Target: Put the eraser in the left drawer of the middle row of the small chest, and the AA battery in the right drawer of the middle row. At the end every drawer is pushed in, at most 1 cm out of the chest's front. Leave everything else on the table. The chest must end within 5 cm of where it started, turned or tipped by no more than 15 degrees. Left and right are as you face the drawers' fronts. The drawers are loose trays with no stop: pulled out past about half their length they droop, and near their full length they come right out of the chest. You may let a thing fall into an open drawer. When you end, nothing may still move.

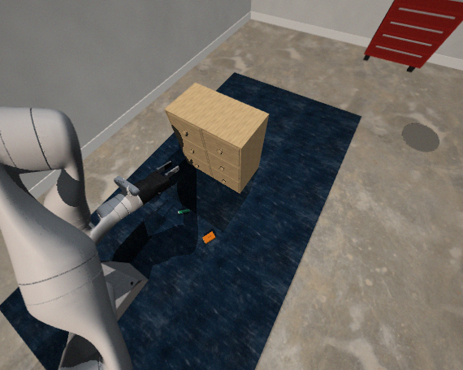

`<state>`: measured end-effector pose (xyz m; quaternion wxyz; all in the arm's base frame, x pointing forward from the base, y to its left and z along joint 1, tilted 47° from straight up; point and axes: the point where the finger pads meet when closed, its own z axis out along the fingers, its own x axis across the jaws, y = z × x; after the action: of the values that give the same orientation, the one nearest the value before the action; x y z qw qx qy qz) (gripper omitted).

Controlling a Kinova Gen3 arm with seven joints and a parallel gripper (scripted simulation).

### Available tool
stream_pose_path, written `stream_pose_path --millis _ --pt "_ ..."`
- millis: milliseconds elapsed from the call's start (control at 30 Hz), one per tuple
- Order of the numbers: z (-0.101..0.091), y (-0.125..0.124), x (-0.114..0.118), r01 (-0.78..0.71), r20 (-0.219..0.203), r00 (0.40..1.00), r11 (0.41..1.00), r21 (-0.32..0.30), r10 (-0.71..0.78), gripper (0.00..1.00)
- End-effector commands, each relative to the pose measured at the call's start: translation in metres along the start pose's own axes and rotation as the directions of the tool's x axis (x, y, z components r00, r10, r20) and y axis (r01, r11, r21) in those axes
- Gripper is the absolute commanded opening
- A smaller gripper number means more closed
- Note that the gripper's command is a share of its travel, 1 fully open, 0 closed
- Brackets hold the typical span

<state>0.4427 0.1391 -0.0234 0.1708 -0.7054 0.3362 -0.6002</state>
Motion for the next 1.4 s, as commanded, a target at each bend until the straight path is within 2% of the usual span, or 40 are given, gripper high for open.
stream_pose_path --millis 0,300,700,767,1000,1367 --pt "0.0 -0.001 0.0 -0.001 0.0 1.0 1.0 0.002 0.001 0.67" --pt "0.008 -0.001 0.0 -0.001 0.0 1.0 1.0 0.002 0.001 0.67" --pt "0.046 -0.003 0.0 -0.001 0.0 1.0 1.0 0.002 0.001 0.67" --pt "0.046 -0.003 0.0 -0.001 0.0 1.0 1.0 0.002 0.001 0.67" --pt "0.064 -0.004 0.0 -0.001 0.0 1.0 1.0 0.002 0.001 0.67" --pt "0.068 -0.005 0.0 -0.001 0.0 1.0 1.0 0.002 0.001 0.67"
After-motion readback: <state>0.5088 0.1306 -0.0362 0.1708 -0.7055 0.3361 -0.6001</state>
